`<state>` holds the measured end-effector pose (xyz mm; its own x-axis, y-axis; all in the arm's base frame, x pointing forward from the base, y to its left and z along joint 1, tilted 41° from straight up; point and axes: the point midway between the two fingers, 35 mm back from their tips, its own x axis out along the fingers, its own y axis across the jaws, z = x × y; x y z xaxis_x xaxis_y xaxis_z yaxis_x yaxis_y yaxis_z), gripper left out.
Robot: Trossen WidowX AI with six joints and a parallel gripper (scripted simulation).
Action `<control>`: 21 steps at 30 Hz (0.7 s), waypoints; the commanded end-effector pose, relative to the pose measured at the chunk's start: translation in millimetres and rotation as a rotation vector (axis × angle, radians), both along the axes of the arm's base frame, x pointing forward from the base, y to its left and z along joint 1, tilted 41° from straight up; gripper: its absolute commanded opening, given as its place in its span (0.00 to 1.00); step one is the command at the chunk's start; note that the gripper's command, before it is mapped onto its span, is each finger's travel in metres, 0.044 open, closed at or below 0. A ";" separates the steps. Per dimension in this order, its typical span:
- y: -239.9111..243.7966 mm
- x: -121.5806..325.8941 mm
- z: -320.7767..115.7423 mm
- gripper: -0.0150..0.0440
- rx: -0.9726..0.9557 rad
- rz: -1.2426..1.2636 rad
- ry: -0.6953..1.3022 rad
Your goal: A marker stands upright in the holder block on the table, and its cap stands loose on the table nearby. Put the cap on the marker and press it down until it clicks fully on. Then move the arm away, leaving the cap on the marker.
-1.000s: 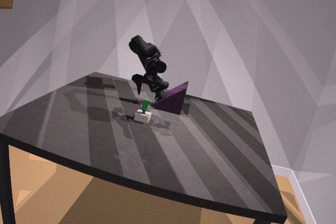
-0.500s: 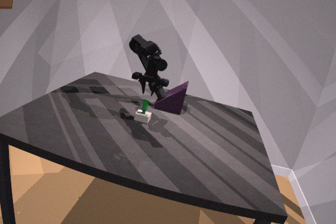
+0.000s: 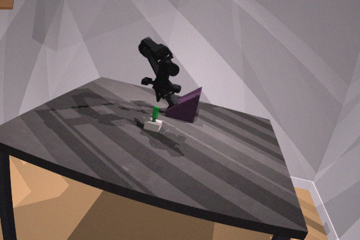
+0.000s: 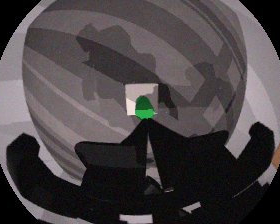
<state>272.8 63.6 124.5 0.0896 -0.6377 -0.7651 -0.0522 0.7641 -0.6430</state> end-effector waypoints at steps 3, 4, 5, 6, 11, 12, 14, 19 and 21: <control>-1.7 0.3 -2.4 0.25 -0.001 0.004 0.003; -2.4 0.4 -3.2 0.25 -0.001 0.004 0.003; -3.1 0.5 -4.1 0.25 -0.001 0.004 0.003; -4.0 0.7 -5.1 0.25 -0.001 0.004 0.003; -8.5 1.3 -10.5 0.25 -0.001 0.004 0.002; -9.4 1.4 -11.5 0.25 -0.001 0.004 0.002; -11.2 1.7 -13.6 0.25 -0.001 0.004 0.002; -15.6 2.3 -18.8 0.25 -0.001 0.004 0.002; -17.3 2.6 -20.9 0.25 -0.001 0.004 0.002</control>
